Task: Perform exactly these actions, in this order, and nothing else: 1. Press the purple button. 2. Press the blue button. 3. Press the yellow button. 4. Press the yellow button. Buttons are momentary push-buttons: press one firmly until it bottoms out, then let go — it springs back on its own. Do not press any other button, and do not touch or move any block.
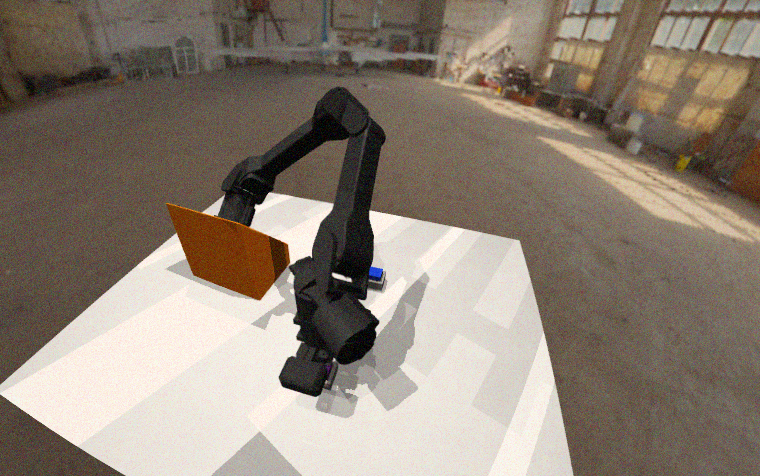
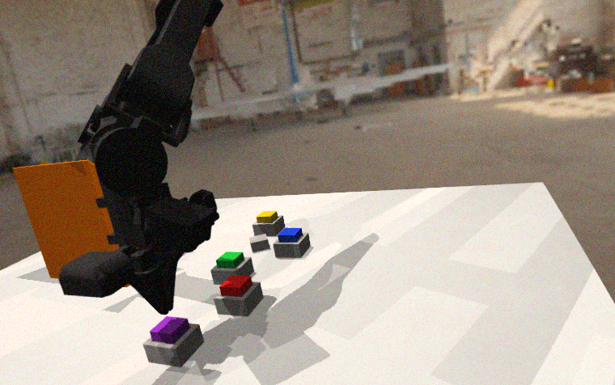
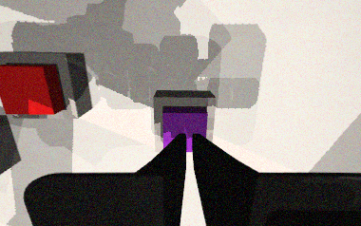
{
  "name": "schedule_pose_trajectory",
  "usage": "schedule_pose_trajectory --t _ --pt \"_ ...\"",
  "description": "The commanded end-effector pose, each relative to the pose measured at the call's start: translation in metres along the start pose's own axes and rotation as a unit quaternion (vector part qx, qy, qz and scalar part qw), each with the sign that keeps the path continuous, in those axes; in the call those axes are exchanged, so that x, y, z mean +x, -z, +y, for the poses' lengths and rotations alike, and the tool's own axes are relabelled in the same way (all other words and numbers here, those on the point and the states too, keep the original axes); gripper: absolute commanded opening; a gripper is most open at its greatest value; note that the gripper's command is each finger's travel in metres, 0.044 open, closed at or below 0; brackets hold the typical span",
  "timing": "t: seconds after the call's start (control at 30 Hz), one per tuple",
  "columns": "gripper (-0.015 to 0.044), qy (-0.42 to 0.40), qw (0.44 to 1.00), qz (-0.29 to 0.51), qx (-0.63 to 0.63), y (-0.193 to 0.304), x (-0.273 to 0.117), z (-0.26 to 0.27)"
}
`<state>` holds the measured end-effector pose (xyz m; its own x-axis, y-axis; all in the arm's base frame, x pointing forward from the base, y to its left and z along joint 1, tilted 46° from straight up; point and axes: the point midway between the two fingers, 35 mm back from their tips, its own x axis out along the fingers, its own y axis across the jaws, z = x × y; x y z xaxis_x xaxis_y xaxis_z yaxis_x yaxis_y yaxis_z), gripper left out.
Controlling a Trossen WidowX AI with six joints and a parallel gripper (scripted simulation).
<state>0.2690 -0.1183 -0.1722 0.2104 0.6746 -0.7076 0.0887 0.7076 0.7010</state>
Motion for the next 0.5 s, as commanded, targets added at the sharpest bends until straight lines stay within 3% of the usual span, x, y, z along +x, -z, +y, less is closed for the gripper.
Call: schedule_pose_trajectory --t 0.0,0.47 --pt "0.0020 -0.005 1.000 0.004 0.006 0.004 0.010 0.001" --pt "0.0020 -0.006 1.000 0.004 0.006 0.004 0.026 0.002"
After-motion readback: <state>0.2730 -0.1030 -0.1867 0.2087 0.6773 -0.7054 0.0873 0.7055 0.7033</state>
